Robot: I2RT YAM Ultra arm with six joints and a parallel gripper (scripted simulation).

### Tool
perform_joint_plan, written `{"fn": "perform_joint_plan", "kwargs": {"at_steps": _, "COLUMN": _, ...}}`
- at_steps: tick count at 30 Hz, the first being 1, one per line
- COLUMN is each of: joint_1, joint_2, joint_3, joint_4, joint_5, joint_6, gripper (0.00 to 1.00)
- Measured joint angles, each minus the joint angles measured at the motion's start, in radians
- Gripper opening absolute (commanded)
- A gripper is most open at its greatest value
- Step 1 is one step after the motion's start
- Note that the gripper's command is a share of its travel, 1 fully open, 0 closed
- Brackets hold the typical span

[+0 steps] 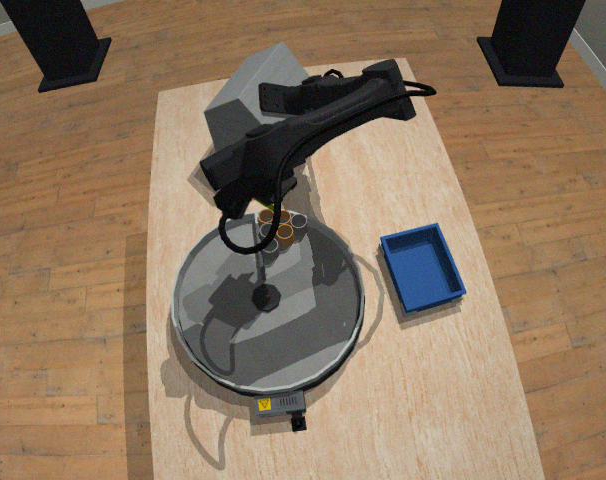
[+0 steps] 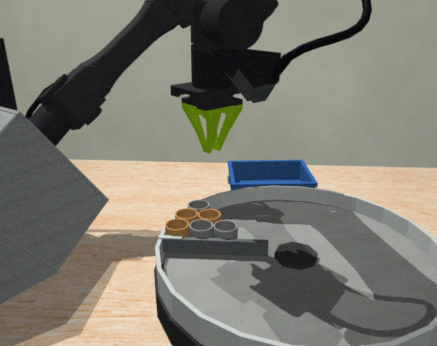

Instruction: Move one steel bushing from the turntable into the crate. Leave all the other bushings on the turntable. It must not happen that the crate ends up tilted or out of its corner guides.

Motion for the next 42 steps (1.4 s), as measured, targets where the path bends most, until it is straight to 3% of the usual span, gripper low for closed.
{"fn": "perform_joint_plan", "kwargs": {"at_steps": 26, "joint_1": 0.006, "joint_2": -0.001, "joint_3": -0.005, "joint_4": 0.011, "joint_5": -0.003, "joint_6": 0.011, "gripper": 0.15}}
{"fn": "perform_joint_plan", "kwargs": {"at_steps": 35, "joint_1": 0.242, "joint_2": 0.054, "joint_3": -0.075, "joint_4": 0.255, "joint_5": -0.062, "joint_6": 0.219, "gripper": 0.15}}
{"fn": "perform_joint_plan", "kwargs": {"at_steps": 42, "joint_1": 0.24, "joint_2": 0.045, "joint_3": -0.095, "joint_4": 0.378, "joint_5": -0.077, "joint_6": 0.324, "gripper": 0.15}}
